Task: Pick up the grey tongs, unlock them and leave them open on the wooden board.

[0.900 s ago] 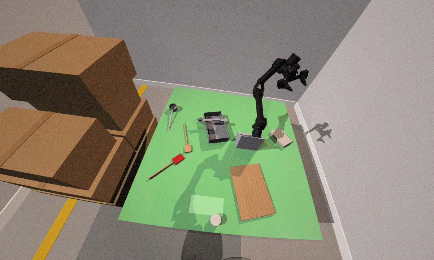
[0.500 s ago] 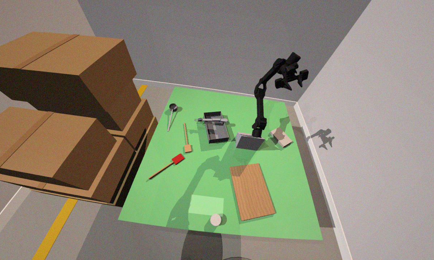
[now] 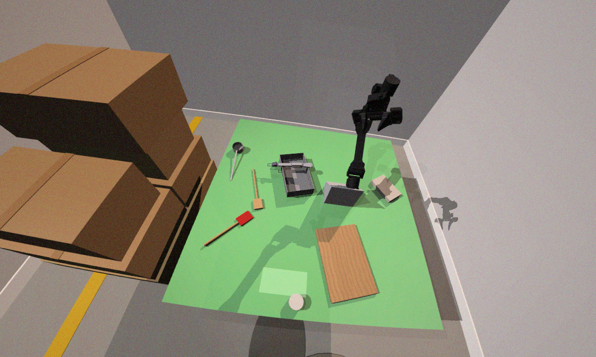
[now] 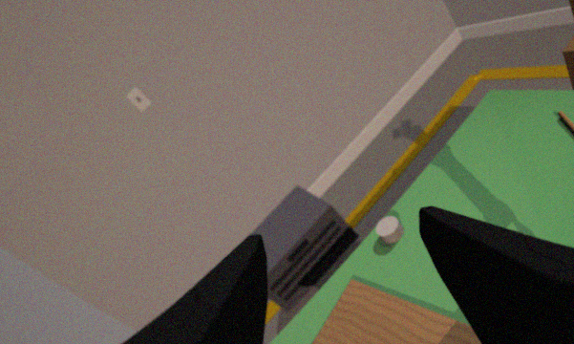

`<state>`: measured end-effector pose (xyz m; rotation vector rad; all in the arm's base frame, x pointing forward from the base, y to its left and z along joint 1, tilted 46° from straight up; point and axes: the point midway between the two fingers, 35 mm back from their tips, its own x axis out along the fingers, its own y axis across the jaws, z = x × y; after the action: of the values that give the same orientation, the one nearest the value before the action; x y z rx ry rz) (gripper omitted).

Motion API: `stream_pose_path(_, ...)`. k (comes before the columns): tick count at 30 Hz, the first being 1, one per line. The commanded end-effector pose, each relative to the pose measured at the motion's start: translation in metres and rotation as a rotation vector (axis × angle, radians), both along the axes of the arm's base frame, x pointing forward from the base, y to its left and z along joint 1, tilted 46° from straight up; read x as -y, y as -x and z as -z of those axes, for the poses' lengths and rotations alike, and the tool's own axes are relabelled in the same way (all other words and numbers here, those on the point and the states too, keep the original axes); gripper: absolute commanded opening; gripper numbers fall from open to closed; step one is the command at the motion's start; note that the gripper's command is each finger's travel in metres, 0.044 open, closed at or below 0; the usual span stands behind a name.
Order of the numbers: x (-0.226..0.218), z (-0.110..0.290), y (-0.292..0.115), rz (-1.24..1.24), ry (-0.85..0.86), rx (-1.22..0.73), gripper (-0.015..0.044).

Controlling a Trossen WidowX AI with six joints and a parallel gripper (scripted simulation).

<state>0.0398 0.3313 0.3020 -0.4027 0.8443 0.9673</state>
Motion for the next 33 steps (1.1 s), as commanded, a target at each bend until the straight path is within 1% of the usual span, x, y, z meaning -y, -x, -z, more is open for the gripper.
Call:
stream_pose_path(1, -0.004, 0.015, -0.038, 0.076, 0.044, 0.072, 0.026)
stream_pose_path(4, -0.002, 0.031, -0.081, 0.157, 0.106, 0.148, 0.026)
stream_pose_path(7, 0.007, 0.048, -0.126, 0.235, 0.183, 0.219, 0.026)
stream_pose_path(10, 0.021, 0.064, -0.163, 0.318, 0.255, 0.261, 0.026)
stream_pose_path(16, 0.069, 0.101, -0.246, 0.459, 0.476, 0.379, 0.026)
stream_pose_path(21, 0.131, 0.132, -0.303, 0.572, 0.705, 0.435, 0.026)
stream_pose_path(25, 0.192, 0.157, -0.336, 0.64, 0.918, 0.447, 0.026)
stream_pose_path(29, 0.258, 0.179, -0.354, 0.696, 1.146, 0.423, 0.026)
stream_pose_path(33, 0.327, 0.2, -0.358, 0.726, 1.394, 0.354, 0.026)
